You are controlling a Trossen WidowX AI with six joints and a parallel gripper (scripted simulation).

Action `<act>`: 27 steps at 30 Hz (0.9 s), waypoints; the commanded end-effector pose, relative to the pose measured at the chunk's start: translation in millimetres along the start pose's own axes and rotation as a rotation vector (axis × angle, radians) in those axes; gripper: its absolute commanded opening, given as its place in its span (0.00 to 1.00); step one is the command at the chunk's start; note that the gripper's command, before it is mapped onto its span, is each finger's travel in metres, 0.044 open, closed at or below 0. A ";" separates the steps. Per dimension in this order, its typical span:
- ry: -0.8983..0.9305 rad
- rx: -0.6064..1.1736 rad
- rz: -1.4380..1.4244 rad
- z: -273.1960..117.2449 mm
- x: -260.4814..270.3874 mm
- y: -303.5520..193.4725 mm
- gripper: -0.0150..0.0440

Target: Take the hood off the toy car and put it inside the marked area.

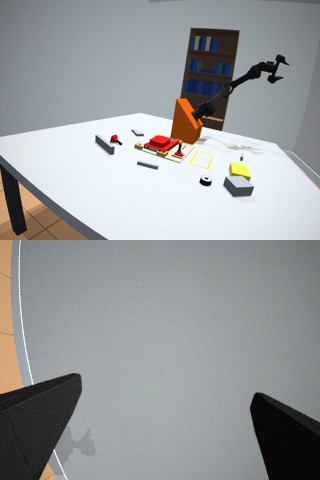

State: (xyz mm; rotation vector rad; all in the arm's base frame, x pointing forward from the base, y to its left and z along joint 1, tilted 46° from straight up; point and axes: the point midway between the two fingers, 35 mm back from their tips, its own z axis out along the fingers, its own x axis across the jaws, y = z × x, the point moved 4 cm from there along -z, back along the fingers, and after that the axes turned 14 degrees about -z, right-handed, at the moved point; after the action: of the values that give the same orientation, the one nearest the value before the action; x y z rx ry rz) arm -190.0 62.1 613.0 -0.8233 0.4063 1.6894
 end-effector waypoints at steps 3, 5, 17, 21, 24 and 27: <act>-0.024 0.000 -0.017 -2.7 -2.0 -4.9 1.00; -0.056 0.001 -0.039 -6.4 -4.6 -11.5 1.00; -0.097 0.361 0.033 -25.2 -24.5 -153.6 1.00; -0.101 0.464 0.049 -39.0 -27.4 -191.8 1.00; -0.110 0.523 0.067 -48.3 -29.9 -214.0 1.00; -0.123 0.604 0.096 -62.7 -33.1 -244.0 1.00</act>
State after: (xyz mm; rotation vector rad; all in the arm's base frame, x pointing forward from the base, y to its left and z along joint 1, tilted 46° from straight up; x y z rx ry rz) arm 22.9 70.8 634.4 -0.3460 0.7501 1.5832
